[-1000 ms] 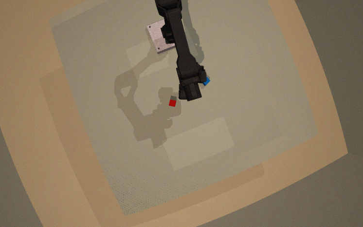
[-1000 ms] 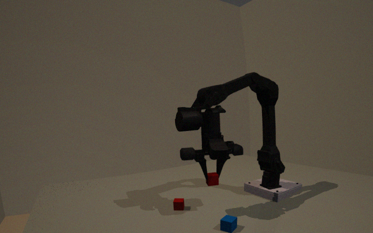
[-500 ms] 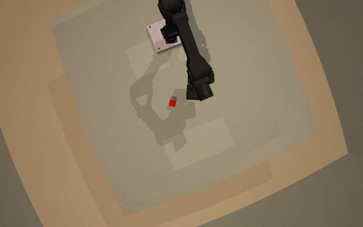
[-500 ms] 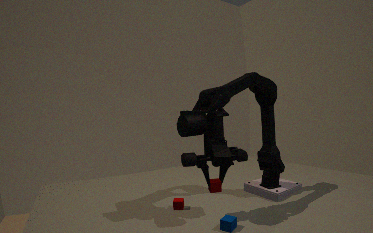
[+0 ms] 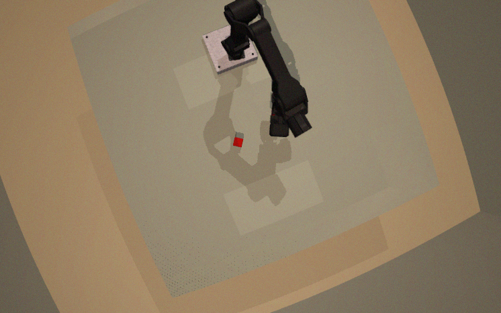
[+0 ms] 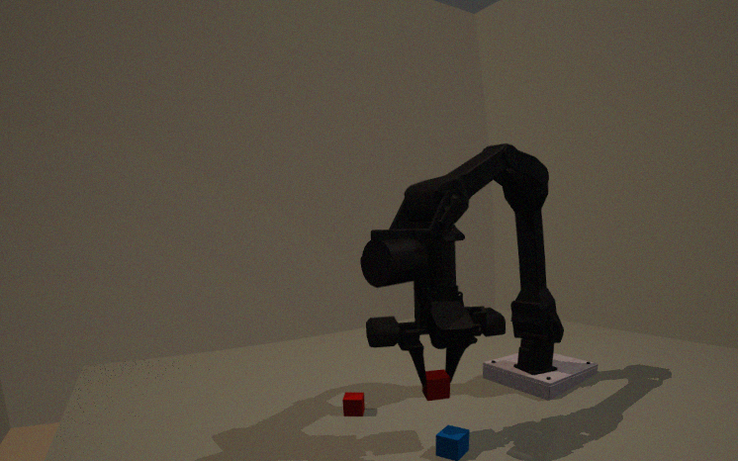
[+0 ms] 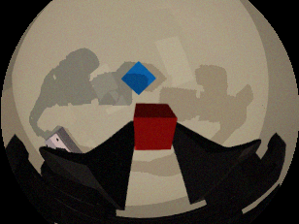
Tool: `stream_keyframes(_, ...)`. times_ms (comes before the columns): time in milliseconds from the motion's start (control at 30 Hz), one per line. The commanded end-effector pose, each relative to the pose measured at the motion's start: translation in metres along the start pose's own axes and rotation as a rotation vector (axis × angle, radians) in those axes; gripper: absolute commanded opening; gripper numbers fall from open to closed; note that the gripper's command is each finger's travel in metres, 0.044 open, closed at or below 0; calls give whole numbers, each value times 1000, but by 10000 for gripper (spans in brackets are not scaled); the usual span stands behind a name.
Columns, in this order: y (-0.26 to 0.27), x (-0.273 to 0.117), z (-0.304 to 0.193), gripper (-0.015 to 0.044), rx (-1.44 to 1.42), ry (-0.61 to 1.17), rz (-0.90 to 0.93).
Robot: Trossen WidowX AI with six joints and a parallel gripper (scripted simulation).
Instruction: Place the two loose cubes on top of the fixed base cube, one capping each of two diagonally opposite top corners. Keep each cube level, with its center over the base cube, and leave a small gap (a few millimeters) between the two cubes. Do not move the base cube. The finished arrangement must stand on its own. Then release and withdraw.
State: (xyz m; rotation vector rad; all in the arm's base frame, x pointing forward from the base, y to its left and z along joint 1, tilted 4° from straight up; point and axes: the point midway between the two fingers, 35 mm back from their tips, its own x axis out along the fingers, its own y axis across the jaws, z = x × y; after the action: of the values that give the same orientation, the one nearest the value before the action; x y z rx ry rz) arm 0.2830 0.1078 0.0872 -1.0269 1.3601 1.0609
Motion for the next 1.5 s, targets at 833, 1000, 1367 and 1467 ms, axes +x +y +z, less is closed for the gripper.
stream_keyframes(833,17,15,55,105,18,-16,4)
stream_keyframes(1000,17,22,55,105,18,-16,4)
stream_keyframes(1367,17,42,55,105,18,-16,4)
stream_keyframes(1467,17,42,55,105,18,-16,4)
